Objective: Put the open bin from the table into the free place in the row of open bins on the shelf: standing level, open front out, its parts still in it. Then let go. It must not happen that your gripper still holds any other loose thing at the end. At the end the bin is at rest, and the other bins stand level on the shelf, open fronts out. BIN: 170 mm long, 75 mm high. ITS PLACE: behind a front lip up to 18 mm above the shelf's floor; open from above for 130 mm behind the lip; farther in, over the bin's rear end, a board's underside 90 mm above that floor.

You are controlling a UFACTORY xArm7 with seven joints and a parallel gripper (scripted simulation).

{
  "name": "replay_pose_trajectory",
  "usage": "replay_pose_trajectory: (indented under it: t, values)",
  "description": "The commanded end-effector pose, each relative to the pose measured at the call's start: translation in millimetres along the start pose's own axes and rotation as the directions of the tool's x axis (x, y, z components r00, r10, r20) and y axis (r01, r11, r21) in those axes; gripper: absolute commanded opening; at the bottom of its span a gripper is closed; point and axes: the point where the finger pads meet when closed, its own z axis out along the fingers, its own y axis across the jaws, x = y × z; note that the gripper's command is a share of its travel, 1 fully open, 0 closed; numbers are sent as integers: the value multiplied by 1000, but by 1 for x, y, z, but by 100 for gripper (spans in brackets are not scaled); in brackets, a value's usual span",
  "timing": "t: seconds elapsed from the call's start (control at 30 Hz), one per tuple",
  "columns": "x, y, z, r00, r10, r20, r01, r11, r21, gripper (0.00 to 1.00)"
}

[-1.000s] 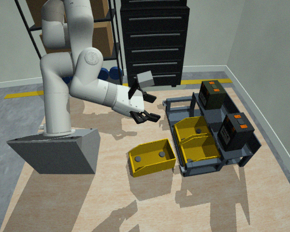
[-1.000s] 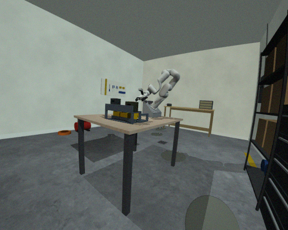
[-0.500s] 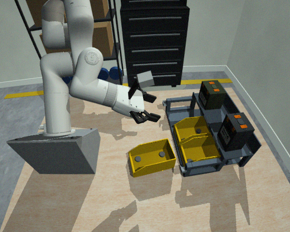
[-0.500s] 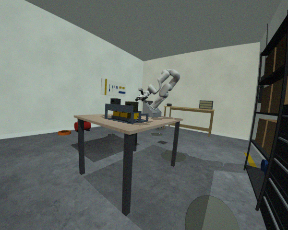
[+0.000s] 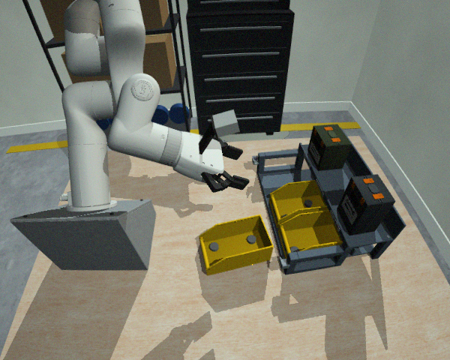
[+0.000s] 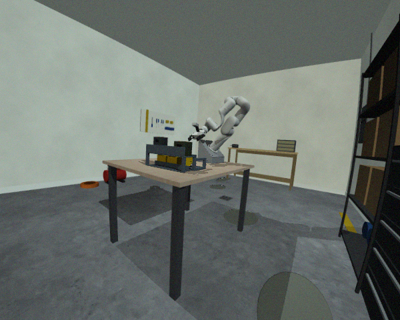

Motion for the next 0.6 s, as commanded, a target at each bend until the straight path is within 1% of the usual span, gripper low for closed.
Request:
replay_pose_trajectory:
  t: [0.0, 0.1, 0.5, 0.53, 0.57]
  values:
    - [5, -11, 7, 1000, -3, -2, 3, 1000, -7, 100]
    - [11, -28, 17, 1000, -5, -1, 5, 1000, -16, 100]
    - [11, -28, 17, 1000, -5, -1, 5, 1000, -16, 100]
    - [3, -5, 4, 1000, -2, -2, 2, 1000, -4, 100]
    - [5, -11, 7, 1000, -3, -2, 3, 1000, -7, 100]
